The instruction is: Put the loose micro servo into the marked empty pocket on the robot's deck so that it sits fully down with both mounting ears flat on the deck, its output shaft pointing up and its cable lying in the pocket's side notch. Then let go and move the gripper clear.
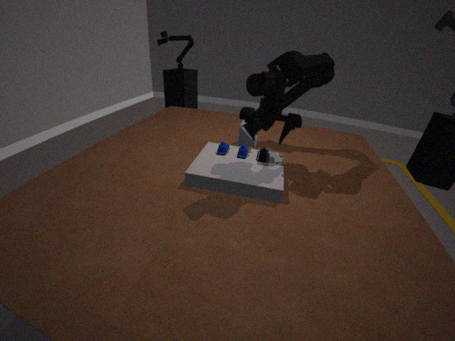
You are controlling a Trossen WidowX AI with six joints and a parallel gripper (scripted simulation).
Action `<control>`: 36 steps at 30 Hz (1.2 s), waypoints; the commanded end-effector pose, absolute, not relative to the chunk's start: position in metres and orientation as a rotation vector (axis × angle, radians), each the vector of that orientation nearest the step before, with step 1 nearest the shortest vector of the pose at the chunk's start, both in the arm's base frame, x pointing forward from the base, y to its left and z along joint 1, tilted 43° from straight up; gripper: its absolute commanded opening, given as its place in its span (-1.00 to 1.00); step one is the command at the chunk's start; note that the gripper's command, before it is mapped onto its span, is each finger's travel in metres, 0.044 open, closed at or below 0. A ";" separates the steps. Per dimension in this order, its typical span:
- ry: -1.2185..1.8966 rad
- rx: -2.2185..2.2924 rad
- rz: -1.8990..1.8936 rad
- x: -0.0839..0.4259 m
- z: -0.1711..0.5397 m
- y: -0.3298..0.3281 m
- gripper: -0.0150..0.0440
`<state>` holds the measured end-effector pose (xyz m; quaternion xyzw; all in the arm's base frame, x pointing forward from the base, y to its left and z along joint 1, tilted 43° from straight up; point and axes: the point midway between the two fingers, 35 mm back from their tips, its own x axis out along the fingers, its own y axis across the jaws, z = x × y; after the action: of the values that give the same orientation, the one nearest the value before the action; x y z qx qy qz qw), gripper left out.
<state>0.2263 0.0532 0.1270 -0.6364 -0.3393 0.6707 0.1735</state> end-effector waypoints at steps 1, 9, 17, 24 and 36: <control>-0.963 -1.792 1.910 0.258 0.139 0.048 1.00; -0.949 -1.800 1.903 0.279 0.151 0.041 1.00; -0.856 -1.876 1.842 0.277 0.175 0.017 1.00; -0.856 -1.876 1.842 0.277 0.175 0.017 1.00; -0.856 -1.876 1.842 0.277 0.175 0.017 1.00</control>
<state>0.2778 0.0176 0.1748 -0.6678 -0.3066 0.6523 0.1859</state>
